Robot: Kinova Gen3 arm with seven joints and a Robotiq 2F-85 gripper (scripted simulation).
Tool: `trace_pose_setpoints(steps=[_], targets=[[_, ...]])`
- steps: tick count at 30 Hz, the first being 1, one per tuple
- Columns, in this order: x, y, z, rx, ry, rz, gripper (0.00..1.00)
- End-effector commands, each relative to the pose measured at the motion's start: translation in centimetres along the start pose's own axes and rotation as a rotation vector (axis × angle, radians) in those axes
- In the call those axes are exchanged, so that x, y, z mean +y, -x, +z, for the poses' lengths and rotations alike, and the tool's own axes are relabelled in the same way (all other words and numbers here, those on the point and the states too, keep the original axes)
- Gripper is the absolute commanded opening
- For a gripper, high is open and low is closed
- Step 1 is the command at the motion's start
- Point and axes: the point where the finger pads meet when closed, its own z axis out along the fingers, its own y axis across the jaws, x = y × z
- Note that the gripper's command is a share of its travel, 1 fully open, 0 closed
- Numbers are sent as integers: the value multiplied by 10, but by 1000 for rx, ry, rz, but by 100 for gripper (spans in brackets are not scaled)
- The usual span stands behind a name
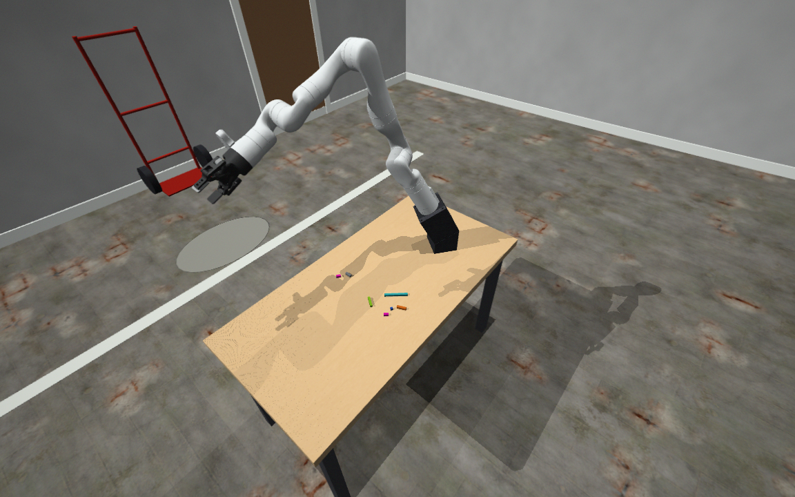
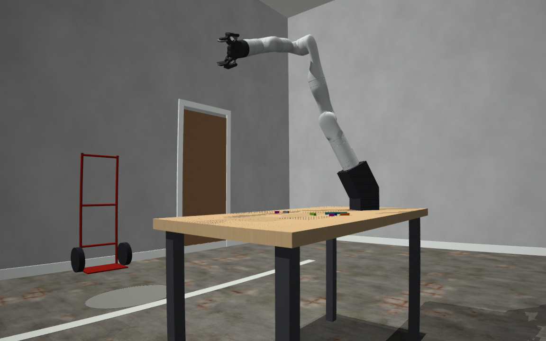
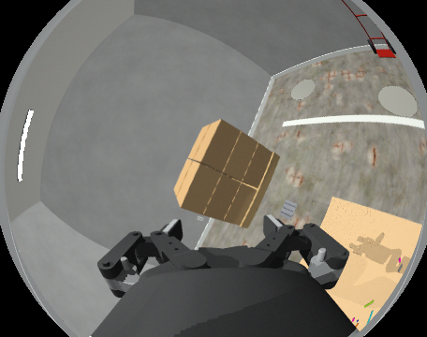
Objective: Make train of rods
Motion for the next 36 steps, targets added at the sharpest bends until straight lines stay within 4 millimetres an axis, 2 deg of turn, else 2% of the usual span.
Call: trace_pose_setpoints(steps=[1,3,4,18,19,31,32,36], targets=[[1,-2,1,3,2,1,100],[1,-2,1,3,2,1,100],[26,-1,6,-6,37,-17,100],[26,-1,6,-6,37,-17,100],[50,1,11,-16,72,-36,100],[50,1,11,-16,72,-36,100],[75,4,15,-28,106,-56,100],[75,4,15,-28,106,-56,100]])
